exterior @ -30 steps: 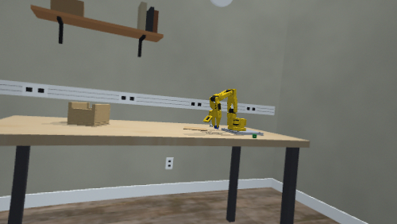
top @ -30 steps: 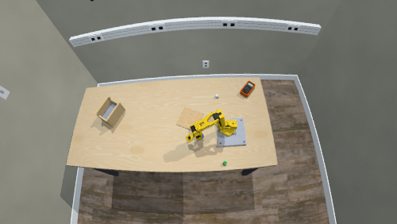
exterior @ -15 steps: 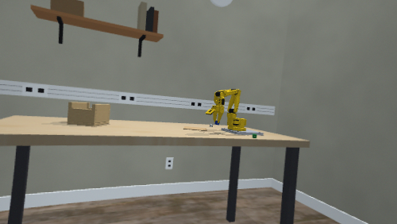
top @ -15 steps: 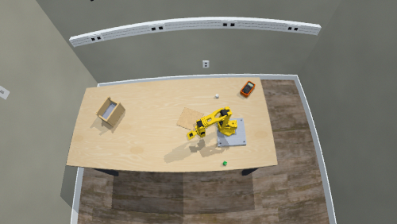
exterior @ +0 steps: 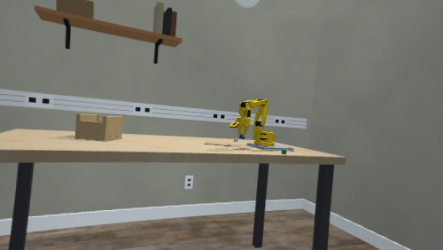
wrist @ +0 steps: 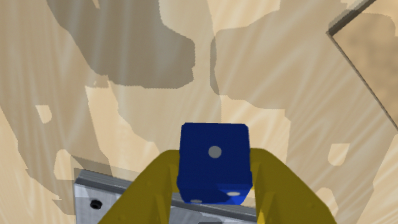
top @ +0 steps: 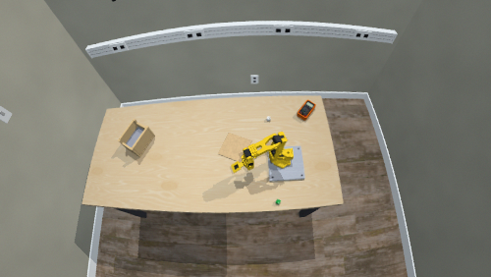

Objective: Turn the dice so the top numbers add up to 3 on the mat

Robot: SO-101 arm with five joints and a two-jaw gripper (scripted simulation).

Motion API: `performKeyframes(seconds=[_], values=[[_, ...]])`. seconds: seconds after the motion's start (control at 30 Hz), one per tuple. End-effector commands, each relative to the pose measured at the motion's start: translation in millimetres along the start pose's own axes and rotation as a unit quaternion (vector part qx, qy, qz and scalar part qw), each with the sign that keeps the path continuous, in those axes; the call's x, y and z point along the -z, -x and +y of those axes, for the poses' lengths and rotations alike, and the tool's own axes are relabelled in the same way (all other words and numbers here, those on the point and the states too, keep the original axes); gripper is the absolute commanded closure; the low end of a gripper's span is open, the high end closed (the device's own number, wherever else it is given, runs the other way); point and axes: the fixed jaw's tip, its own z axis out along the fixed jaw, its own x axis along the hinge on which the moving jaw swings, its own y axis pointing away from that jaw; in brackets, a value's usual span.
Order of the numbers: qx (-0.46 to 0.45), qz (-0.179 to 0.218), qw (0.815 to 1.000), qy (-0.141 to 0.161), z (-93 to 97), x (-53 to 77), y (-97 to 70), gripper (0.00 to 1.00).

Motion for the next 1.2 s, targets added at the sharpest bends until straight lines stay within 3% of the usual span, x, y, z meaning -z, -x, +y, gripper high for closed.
performKeyframes(seconds=[0.0,0.27,0.87,1.17], values=[[0.000,-0.003,1.000,0.001,1.2,-0.4,-1.5,1.00],[0.003,-0.014,1.000,0.001,2.1,-0.9,0.3,1.00],[0.036,-0.178,0.983,0.016,17.0,-0.9,23.2,1.00],[0.040,-0.201,0.978,0.019,19.4,0.1,26.2,1.00]])
